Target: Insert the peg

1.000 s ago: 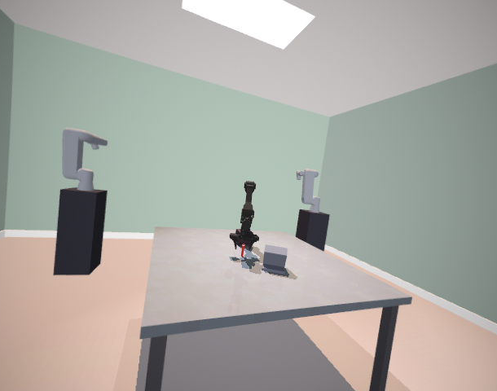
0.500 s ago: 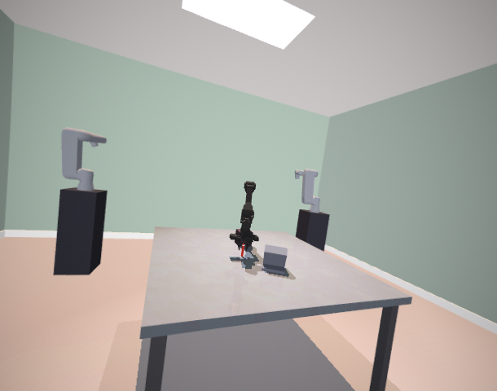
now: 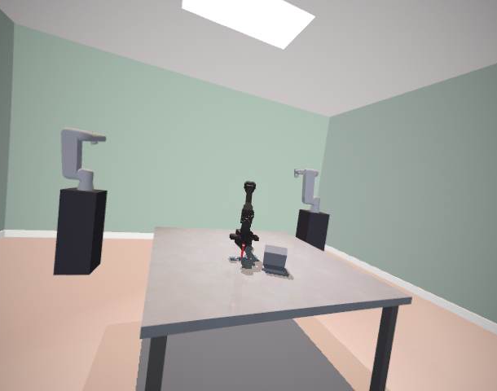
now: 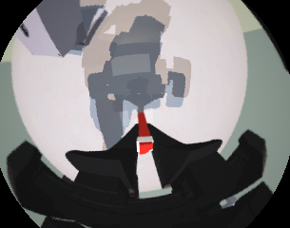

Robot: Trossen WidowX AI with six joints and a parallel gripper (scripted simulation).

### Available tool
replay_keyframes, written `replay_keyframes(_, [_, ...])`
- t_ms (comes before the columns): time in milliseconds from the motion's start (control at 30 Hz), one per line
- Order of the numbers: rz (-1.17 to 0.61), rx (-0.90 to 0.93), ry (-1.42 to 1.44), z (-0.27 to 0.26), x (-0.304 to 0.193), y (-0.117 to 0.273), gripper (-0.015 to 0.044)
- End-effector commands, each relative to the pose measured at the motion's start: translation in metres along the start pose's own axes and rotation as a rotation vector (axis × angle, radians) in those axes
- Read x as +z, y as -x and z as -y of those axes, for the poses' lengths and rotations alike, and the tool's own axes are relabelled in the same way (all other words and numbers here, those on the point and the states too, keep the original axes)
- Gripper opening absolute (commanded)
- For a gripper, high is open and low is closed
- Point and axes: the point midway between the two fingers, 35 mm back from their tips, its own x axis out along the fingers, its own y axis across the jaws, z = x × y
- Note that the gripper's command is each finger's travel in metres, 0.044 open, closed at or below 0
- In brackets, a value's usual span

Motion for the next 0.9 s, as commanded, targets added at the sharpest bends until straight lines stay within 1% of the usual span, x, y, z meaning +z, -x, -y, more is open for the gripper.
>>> replay_keyframes(0, [0.001,0.000,0.000,0.000,0.001,0.008,0.0000])
replay_keyframes(500, [0.000,0.006,-0.002,0.003,0.004,0.080,0.0000])
replay_keyframes(867, [0.007,-0.018,-0.006,0.000,0.007,0.081,0.0000])
